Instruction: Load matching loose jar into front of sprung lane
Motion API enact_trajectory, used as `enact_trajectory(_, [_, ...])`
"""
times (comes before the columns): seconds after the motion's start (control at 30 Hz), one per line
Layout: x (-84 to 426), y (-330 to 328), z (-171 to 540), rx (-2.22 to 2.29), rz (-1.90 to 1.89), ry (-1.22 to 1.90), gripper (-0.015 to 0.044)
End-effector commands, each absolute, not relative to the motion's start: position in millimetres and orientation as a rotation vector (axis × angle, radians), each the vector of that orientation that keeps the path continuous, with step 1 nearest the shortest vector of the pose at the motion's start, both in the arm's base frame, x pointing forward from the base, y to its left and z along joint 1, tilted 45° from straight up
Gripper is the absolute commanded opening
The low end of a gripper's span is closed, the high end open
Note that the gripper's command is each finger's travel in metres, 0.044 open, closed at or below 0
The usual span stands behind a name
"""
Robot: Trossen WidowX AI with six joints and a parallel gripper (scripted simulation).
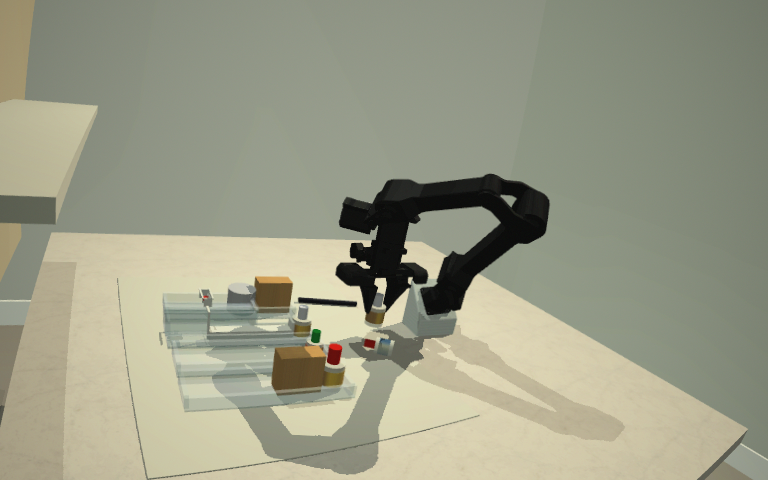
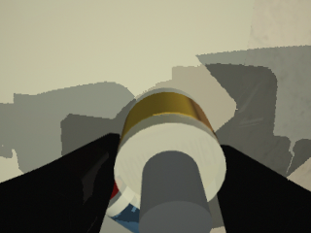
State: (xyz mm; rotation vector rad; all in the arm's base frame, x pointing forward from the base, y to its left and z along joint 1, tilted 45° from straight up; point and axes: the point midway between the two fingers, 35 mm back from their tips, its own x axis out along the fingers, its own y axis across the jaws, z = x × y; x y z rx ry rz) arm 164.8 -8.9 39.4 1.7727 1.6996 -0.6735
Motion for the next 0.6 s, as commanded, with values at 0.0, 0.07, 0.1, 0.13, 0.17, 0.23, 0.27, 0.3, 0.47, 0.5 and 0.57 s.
enact_trajectory(0.0, [165.1,-23.5,54.0,1.764,-0.677,1.693,0.0000])
enact_trajectory(0.07, [164.1,-30.3,62.5,1.764,-0.677,1.693,0.0000])
enact_trajectory(0.1, [163.3,-33.6,66.8,1.764,-0.677,1.694,0.0000])
enact_trajectory(0.13, [162.5,-36.8,71.2,1.765,-0.676,1.694,0.0000])
enact_trajectory(0.17, [161.5,-40.0,75.6,1.765,-0.675,1.695,0.0000])
enact_trajectory(0.23, [159.3,-46.1,84.7,1.766,-0.673,1.697,0.0000])
enact_trajectory(0.27, [158.0,-49.1,89.4,1.766,-0.672,1.698,0.0000])
enact_trajectory(0.3, [156.8,-51.5,93.3,1.767,-0.671,1.699,0.0000])
enact_trajectory(0.47, [157.5,-53.6,95.9,1.752,-0.650,1.701,0.0000])
enact_trajectory(0.5, [159.5,-53.9,95.2,1.734,-0.625,1.701,0.0000])
enact_trajectory(0.57, [165.6,-54.7,93.1,1.676,-0.551,1.701,0.0000])
